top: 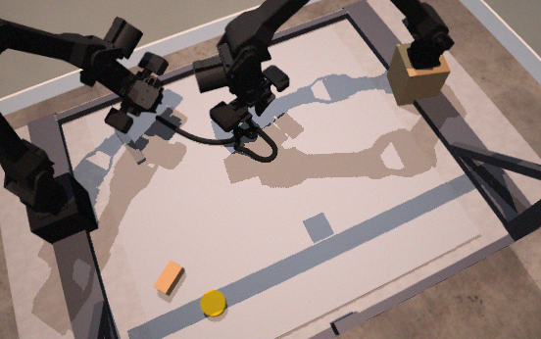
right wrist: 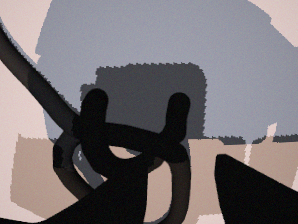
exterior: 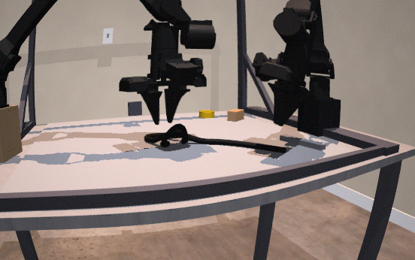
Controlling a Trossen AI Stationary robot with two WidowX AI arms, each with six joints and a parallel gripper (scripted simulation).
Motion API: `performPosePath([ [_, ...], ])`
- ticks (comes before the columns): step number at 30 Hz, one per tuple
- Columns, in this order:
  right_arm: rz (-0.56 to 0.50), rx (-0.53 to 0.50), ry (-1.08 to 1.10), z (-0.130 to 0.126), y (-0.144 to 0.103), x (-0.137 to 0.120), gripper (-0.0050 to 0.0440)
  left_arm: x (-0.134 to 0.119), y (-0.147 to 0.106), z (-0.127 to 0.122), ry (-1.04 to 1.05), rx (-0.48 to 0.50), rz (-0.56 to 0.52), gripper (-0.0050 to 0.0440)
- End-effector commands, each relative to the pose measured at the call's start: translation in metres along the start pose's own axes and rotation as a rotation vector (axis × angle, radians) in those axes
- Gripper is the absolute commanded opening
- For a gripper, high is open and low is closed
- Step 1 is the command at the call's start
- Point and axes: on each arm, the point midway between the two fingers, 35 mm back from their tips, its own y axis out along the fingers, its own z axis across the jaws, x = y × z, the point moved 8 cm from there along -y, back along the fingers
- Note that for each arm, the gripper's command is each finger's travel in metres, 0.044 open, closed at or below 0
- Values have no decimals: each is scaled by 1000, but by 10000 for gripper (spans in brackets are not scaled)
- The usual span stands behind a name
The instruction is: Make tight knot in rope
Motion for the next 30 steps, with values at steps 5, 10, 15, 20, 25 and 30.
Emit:
performPosePath([
  [5,-18,27,5,3,-10,2,140,-1,5,1,7,16,-4,100],
  [10,-18,27,5,3,-10,2,140,-2,13,-1,7,16,-4,100],
  [15,-18,27,5,3,-10,2,140,-3,17,-2,7,15,-4,100],
  [20,-18,27,5,3,-10,2,140,-4,21,-4,6,15,-4,100],
  [25,-18,27,5,3,-10,2,140,-4,22,-4,6,15,-4,100],
  [30,-18,27,5,3,-10,2,140,-4,22,-4,6,15,-4,100],
])
